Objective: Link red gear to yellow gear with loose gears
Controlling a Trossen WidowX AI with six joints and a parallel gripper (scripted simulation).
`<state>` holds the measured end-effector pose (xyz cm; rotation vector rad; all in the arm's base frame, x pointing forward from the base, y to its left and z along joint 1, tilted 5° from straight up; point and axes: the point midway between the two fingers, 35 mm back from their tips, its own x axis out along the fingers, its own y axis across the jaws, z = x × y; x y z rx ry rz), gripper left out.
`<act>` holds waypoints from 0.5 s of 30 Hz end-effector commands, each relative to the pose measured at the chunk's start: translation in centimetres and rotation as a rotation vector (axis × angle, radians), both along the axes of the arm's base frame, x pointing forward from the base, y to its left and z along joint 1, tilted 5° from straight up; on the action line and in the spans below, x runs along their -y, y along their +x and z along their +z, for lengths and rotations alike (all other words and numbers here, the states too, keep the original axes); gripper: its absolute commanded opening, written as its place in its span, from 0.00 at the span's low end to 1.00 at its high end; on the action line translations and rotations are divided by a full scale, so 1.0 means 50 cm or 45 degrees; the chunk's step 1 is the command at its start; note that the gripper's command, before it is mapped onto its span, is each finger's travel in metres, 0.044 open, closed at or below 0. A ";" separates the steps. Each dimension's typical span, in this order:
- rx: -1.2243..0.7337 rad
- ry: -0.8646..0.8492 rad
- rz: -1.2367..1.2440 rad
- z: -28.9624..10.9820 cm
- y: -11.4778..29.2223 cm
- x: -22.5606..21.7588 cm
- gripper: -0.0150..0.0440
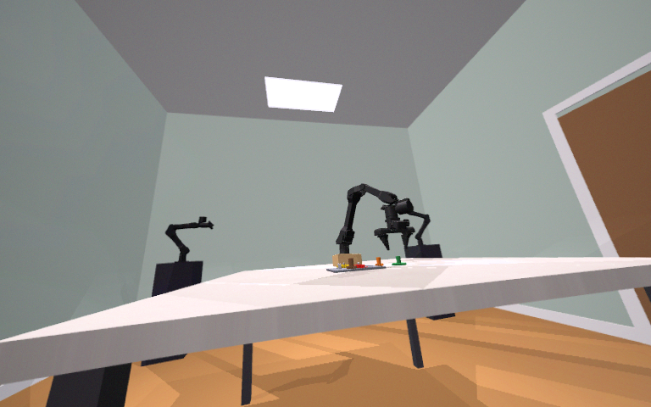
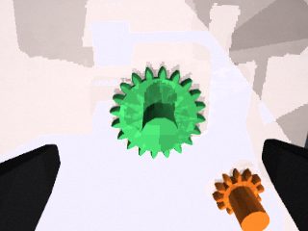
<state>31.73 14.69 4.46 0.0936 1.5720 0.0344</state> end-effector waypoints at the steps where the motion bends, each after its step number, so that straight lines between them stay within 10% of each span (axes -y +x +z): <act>1: -0.016 -0.004 -0.005 -0.027 -0.007 -0.002 1.00; 15: -0.016 -0.003 -0.005 -0.061 -0.008 -0.005 1.00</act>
